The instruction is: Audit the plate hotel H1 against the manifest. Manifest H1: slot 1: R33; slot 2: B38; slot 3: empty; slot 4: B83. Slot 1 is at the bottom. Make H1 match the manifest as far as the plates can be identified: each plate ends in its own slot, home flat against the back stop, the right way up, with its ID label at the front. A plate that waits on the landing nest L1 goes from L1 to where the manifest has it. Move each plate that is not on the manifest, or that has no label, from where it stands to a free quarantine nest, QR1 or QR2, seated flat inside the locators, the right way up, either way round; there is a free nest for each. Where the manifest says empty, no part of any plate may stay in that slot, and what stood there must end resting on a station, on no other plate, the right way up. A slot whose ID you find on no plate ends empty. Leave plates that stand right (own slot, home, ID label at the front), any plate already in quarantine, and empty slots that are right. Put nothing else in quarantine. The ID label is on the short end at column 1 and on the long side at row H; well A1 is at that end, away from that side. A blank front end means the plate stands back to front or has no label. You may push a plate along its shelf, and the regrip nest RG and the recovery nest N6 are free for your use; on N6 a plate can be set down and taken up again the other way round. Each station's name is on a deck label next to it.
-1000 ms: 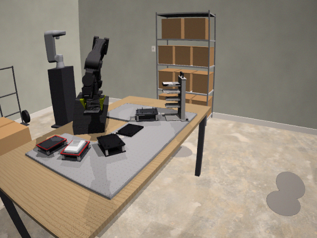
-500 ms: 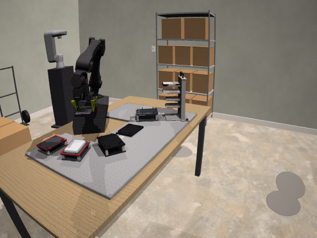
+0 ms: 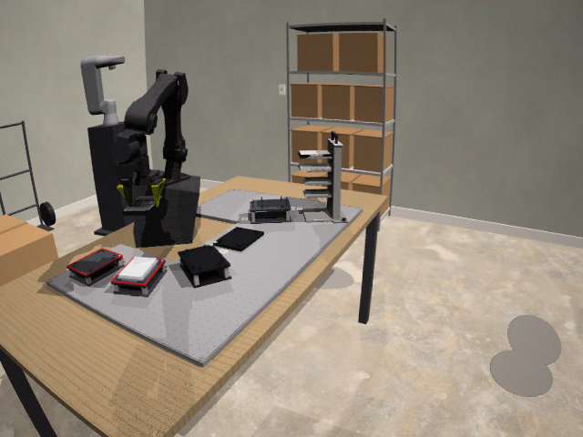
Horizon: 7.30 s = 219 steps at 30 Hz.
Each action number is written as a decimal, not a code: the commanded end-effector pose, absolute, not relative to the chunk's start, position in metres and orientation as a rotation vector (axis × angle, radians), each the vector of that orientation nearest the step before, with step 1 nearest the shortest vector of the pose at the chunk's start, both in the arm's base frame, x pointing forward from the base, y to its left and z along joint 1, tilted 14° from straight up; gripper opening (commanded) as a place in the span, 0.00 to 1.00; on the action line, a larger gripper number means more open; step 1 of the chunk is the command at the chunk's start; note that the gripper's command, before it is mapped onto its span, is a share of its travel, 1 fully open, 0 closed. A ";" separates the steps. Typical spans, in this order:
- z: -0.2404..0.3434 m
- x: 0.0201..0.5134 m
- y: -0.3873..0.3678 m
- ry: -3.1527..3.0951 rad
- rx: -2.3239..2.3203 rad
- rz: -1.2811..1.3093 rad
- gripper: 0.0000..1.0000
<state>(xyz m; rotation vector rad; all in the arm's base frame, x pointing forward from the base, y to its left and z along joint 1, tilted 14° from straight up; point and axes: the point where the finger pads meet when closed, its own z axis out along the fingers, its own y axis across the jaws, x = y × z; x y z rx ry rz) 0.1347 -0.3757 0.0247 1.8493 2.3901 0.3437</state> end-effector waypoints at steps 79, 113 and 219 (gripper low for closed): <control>-0.025 -0.101 -0.403 1.948 2.373 0.359 0.86; -0.110 -0.075 -0.391 1.950 2.372 0.390 0.86; -0.187 -0.054 -0.377 1.955 2.367 0.387 0.86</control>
